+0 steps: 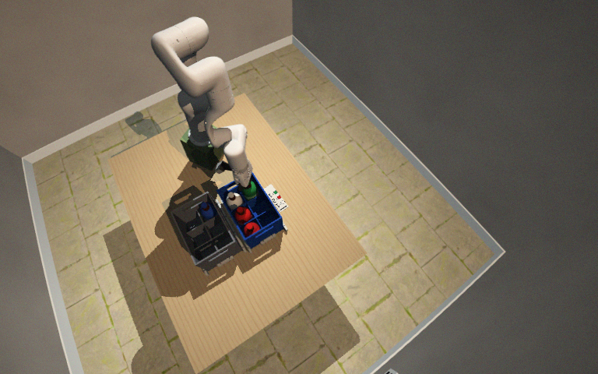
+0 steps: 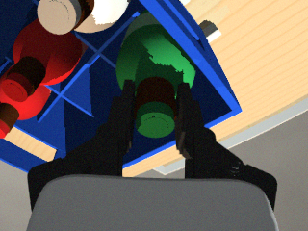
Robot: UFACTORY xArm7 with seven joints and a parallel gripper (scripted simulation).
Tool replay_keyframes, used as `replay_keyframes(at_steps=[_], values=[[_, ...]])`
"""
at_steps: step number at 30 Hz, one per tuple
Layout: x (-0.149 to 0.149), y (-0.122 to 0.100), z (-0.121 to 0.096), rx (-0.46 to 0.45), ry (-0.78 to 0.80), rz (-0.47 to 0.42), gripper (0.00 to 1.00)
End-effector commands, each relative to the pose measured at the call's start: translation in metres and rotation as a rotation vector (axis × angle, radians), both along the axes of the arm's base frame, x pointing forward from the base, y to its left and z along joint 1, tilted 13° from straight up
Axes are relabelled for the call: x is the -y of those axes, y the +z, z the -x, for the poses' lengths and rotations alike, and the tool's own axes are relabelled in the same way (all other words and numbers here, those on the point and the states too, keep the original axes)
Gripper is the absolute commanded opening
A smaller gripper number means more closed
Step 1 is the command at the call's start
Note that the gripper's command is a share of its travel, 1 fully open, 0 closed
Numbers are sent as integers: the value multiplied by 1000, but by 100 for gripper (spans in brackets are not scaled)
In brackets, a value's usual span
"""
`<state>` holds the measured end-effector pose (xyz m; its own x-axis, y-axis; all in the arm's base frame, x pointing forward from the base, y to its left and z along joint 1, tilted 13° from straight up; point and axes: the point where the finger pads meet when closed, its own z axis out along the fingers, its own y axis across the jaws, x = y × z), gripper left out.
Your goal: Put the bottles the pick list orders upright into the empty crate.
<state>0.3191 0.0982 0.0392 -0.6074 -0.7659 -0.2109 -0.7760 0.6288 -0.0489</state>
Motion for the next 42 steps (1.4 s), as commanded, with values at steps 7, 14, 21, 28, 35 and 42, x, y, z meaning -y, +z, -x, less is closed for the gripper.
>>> replay_keyframes(at_steps=[7,14,21,28,35,42], values=[[0,1,-1,3,0,0,0],[0,1,-1,3,0,0,0],[0,-2,-1,3,0,0,0],[-1,-5,-2,3,0,0,0],[-1,-7,-2,3,0,0,0],[-2,-11,-3,3,0,0,0]])
